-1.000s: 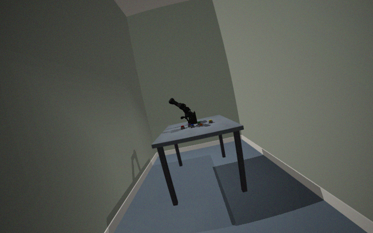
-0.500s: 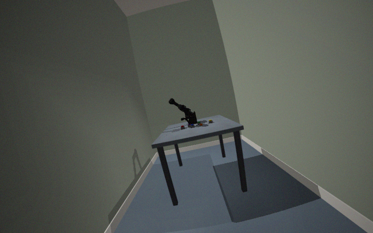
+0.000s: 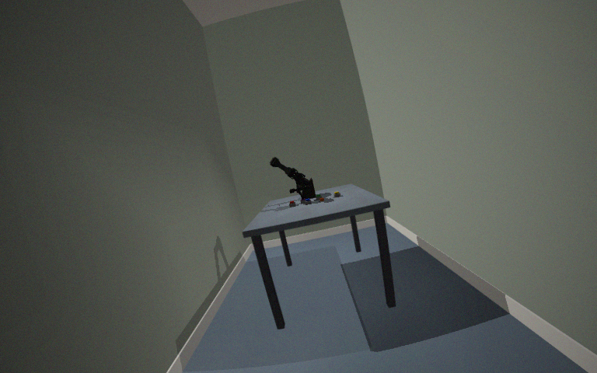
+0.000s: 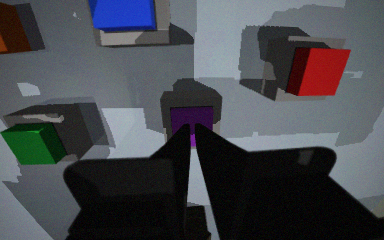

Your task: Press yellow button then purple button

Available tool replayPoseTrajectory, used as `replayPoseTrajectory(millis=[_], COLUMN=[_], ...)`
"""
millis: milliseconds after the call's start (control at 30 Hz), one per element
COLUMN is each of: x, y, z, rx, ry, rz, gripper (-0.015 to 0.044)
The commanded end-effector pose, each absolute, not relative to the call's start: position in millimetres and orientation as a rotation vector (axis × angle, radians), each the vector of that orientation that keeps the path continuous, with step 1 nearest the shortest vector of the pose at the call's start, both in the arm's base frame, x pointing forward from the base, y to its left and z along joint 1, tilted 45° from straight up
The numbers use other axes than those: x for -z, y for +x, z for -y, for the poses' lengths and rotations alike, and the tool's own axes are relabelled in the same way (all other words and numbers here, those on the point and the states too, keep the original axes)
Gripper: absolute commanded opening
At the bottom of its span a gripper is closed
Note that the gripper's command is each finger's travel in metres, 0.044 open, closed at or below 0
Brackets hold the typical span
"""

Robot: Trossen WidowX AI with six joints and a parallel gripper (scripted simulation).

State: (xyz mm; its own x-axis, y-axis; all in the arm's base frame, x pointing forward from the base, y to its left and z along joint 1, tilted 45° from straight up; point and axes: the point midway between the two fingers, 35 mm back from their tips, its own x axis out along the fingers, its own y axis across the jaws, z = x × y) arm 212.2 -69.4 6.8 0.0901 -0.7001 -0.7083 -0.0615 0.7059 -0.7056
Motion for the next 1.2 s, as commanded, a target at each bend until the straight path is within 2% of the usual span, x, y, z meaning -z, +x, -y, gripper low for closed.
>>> replayPoseTrajectory(millis=[0,233,333,533,733,967,1167], x=[-7,-29,-25,2,45,107,114], y=[212,209,220,252,258,230,226], z=[70,47,32,-38,-113,-189,-195], rx=[0.533,0.532,0.519,0.481,0.477,0.511,0.517], ry=[-0.685,-0.684,-0.676,-0.654,-0.649,-0.662,-0.664], rz=[-1.424,-1.425,-1.424,-1.429,-1.435,-1.427,-1.424], gripper=[0.002,0.002,0.0099,0.0256,0.04,0.04,0.04])
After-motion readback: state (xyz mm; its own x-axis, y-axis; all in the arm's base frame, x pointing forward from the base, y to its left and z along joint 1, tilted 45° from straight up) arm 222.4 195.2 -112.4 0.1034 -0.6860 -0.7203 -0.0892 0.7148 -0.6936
